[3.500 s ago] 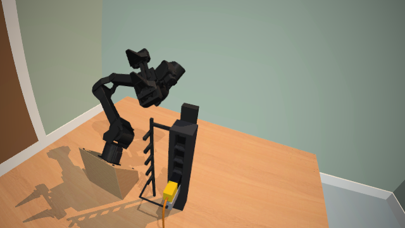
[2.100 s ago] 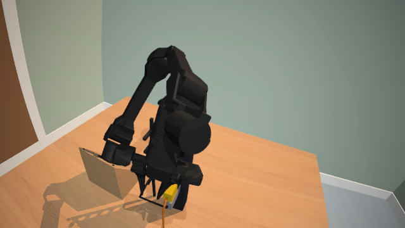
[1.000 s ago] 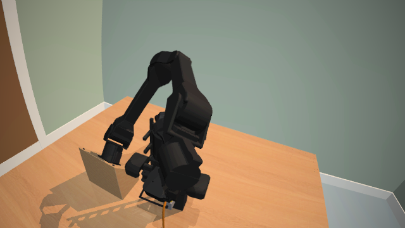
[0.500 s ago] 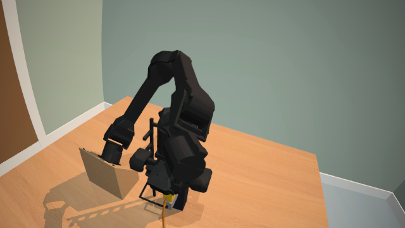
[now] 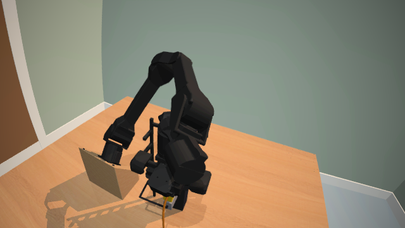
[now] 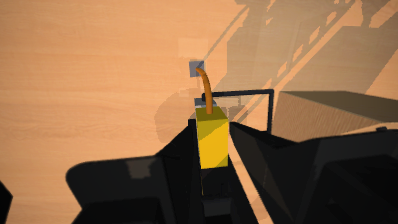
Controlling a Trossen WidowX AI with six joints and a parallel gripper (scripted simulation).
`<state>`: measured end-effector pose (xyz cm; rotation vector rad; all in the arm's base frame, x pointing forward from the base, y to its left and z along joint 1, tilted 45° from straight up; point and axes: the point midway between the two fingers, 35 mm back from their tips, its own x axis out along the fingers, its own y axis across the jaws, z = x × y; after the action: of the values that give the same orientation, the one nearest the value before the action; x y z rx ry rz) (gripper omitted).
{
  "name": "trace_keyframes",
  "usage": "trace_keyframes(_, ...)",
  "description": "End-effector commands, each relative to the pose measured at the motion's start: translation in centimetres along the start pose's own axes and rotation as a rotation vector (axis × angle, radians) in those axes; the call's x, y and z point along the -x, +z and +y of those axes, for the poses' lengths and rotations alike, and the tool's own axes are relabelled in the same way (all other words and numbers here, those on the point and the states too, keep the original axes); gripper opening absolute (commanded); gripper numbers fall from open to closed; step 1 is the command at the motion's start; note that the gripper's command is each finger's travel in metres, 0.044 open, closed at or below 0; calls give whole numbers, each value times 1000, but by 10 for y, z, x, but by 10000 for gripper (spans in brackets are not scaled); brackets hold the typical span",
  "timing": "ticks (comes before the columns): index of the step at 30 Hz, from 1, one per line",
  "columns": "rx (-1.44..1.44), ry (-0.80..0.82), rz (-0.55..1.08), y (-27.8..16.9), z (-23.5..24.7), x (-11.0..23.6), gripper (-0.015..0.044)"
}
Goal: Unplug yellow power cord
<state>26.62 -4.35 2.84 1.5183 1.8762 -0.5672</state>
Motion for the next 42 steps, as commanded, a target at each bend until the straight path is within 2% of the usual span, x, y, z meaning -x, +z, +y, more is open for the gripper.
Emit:
trace_keyframes(1,0,0,0,0,0,0,134)
trace_keyframes(4,0,0,0,0,0,0,55)
trace_keyframes(12,0,0,0,0,0,0,2)
trace_keyframes(42,-2,1,-2,44,2,4,0)
